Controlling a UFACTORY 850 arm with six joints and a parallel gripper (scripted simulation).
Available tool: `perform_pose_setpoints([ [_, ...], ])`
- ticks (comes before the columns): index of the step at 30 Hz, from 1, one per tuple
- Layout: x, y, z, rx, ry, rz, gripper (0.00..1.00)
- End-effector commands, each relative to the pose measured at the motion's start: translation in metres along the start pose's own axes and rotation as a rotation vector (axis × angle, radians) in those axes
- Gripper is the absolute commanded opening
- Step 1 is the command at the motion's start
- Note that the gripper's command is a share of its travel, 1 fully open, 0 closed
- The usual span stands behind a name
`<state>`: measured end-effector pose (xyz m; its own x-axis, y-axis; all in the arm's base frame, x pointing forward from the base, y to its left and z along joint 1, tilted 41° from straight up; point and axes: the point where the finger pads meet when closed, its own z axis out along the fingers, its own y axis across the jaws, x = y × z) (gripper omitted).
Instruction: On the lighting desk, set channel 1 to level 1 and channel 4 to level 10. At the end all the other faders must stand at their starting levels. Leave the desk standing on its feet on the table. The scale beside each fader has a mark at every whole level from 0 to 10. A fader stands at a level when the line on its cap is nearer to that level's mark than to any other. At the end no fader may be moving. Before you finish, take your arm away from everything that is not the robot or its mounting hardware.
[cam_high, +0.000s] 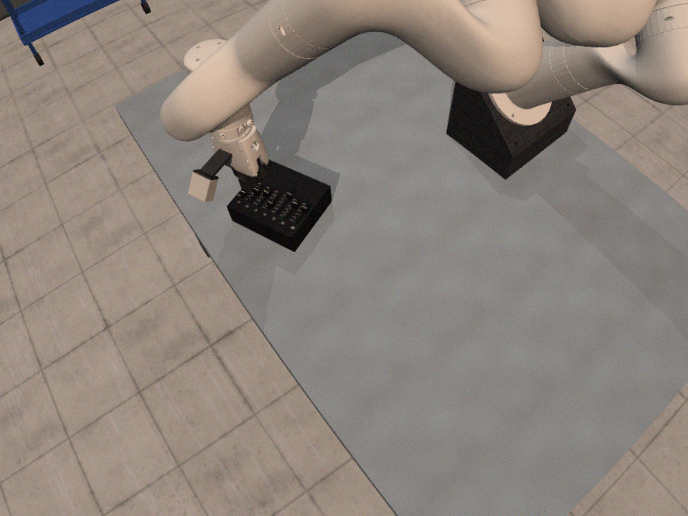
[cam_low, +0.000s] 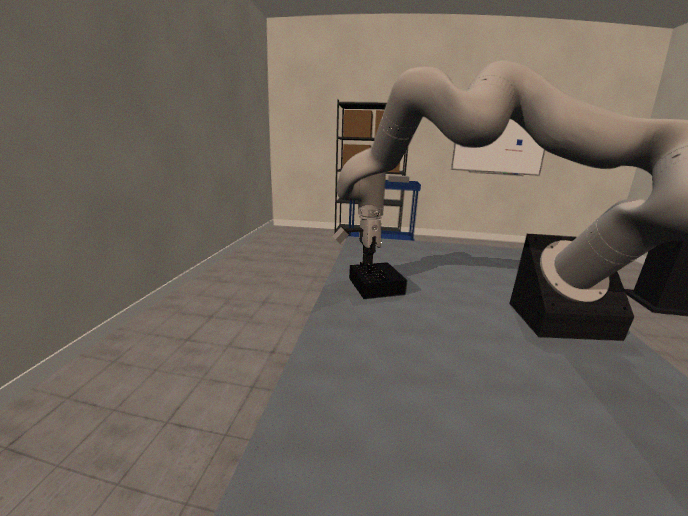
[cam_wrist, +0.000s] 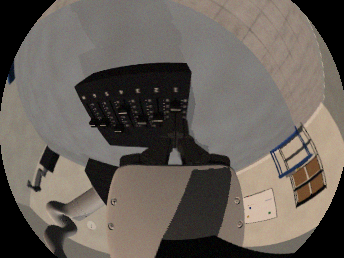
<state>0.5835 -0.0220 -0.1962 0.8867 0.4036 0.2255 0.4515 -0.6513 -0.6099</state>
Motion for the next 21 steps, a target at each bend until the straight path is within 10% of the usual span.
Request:
perform_pose_setpoints([
  [1,0.0008,0.0006,-0.0012,-0.002,0.001,-0.001,0.0],
  [21,-0.0052,0.0006,-0.0014,-0.002,0.001,-0.001,0.0],
])
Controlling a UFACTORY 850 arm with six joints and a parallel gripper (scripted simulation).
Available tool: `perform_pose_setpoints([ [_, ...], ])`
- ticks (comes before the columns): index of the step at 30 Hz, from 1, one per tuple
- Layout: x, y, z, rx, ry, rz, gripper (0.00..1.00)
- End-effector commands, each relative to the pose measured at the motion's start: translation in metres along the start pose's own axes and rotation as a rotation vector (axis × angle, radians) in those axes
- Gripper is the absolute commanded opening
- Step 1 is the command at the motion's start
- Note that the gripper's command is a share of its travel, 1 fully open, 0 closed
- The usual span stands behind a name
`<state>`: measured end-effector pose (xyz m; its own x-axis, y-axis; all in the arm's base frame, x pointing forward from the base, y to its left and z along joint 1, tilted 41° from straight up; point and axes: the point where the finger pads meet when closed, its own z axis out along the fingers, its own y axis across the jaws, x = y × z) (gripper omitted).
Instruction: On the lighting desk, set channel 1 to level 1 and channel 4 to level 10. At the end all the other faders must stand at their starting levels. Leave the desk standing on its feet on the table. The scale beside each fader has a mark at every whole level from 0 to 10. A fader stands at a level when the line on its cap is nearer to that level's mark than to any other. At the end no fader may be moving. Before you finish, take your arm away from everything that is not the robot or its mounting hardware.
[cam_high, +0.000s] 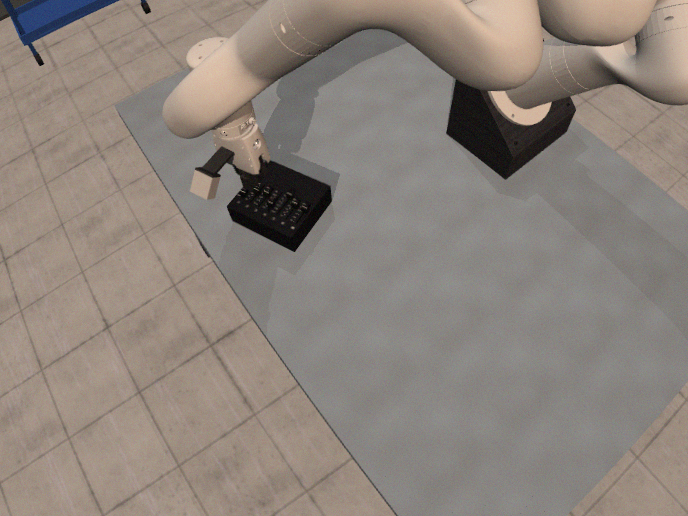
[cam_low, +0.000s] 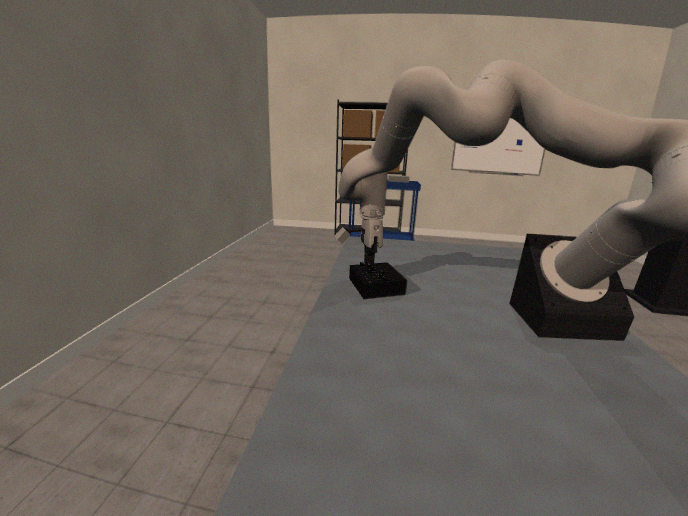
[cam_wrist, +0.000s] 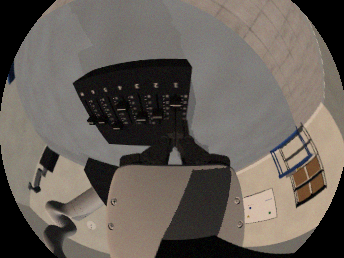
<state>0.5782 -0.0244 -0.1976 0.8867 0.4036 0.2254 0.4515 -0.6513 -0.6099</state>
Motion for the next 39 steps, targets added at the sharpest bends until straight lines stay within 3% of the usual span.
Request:
perform_pose_setpoints([
  [1,0.001,0.001,-0.002,-0.002,0.001,-0.001,0.0],
  [7,0.001,0.001,-0.007,-0.002,0.001,-0.001,0.0],
  [19,0.001,0.001,-0.038,-0.002,0.001,-0.001,0.0],
  [39,0.001,0.0,-0.041,-0.002,0.001,-0.001,0.0],
])
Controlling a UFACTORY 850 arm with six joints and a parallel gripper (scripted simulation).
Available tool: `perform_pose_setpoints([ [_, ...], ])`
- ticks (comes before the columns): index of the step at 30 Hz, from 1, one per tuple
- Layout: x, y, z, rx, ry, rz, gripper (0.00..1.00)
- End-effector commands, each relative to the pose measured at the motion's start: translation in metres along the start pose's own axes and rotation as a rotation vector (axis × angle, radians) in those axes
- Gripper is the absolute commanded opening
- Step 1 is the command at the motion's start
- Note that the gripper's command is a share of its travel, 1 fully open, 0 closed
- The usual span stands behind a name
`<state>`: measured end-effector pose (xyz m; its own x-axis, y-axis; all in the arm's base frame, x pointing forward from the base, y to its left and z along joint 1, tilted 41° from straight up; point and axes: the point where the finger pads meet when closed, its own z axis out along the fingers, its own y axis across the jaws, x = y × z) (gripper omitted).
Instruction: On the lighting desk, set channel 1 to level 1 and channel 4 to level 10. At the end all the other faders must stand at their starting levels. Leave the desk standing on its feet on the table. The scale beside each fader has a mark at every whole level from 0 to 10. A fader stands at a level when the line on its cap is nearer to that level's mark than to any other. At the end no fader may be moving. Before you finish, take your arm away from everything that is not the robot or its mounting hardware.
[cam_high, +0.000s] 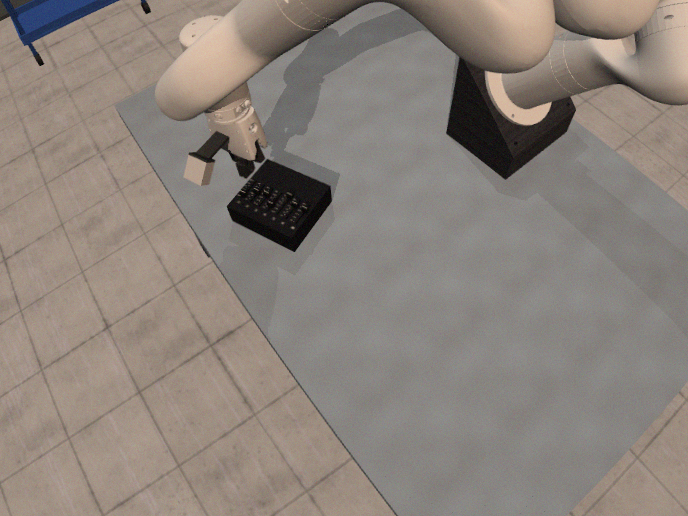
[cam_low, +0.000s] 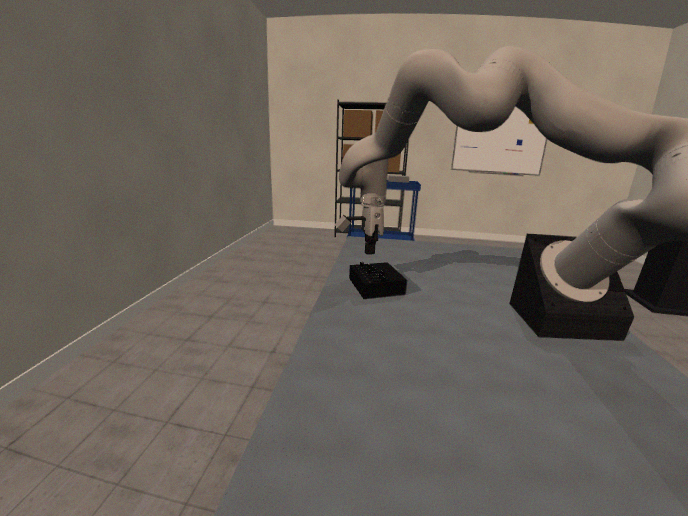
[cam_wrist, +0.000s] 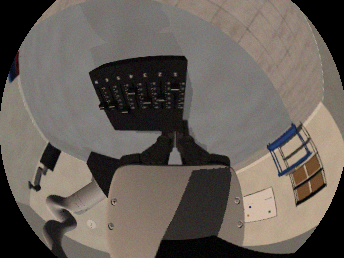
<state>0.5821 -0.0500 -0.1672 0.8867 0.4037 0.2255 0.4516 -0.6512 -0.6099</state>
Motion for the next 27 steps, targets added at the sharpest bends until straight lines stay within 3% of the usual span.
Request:
perform_pose_setpoints([
  [1,0.001,0.001,-0.001,-0.002,0.001,-0.003,0.0],
  [16,0.005,-0.005,-0.001,-0.002,0.001,-0.269,0.0],
  [27,0.017,-0.019,0.0,0.0,-0.004,-0.883,0.0],
])
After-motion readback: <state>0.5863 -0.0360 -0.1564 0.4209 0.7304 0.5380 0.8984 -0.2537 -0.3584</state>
